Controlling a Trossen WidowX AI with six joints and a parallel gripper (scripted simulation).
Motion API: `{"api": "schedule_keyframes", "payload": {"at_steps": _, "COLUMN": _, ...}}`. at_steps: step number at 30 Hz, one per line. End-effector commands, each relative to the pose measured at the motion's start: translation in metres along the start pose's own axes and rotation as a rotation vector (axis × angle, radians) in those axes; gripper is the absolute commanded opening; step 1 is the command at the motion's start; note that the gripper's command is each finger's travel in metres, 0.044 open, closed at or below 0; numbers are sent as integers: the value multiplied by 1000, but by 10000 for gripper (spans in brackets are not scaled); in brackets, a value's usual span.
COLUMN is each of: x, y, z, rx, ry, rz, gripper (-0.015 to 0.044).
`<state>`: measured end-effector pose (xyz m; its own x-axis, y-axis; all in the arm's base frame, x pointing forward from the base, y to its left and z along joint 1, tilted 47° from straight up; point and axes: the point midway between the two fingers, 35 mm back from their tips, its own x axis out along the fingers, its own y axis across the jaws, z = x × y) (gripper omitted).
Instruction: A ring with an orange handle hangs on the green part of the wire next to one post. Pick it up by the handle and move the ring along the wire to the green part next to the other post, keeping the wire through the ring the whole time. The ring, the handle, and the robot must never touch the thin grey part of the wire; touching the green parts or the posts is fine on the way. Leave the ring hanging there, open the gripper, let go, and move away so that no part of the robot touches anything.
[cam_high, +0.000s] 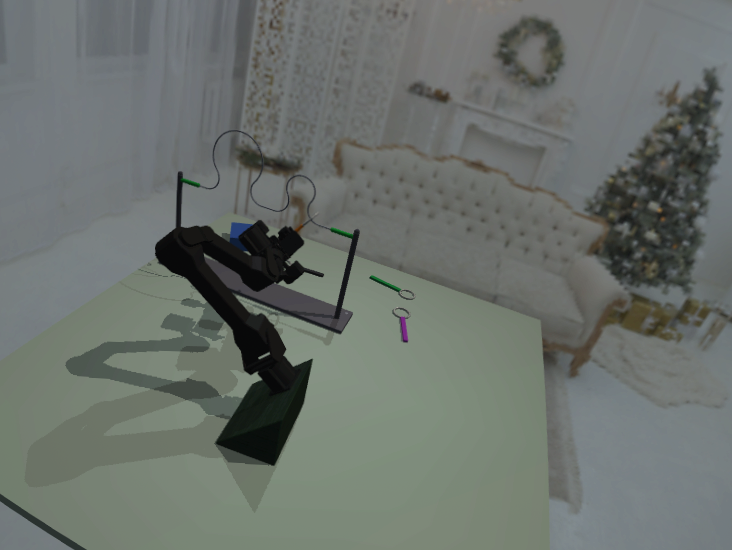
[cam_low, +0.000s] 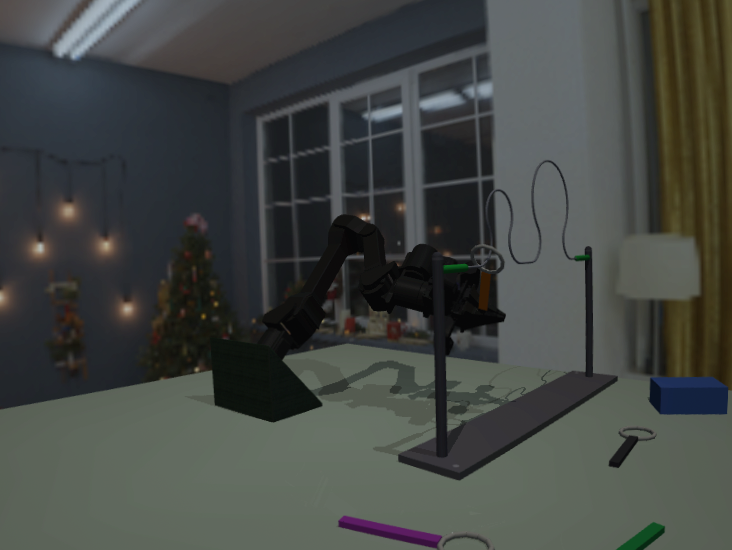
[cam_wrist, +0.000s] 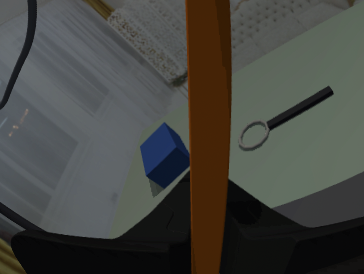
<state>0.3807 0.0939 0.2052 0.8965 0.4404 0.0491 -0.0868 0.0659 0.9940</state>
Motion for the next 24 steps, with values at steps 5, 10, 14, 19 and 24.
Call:
{"api": "schedule_keyframes", "payload": {"at_steps": 5, "x": -3, "y": -24, "z": 2, "rx": -110, "ry": 15, "rz": -62, "gripper": -150}}
{"api": "schedule_keyframes", "payload": {"at_steps": 10, "x": -6, "y": -35, "z": 3, "rx": -173, "ry": 23, "rz": -91, "gripper": -150}}
{"api": "schedule_keyframes", "payload": {"at_steps": 14, "x": -7, "y": -43, "z": 5, "rx": -220, "ry": 30, "rz": -113, "gripper": -150}}
{"api": "schedule_keyframes", "payload": {"at_steps": 19, "x": -10, "y": -53, "z": 8, "rx": -277, "ry": 37, "rz": -138, "gripper": -150}}
{"api": "schedule_keyframes", "payload": {"at_steps": 24, "x": -13, "y": -63, "z": 11, "rx": -334, "ry": 44, "rz": -164, "gripper": -150}}
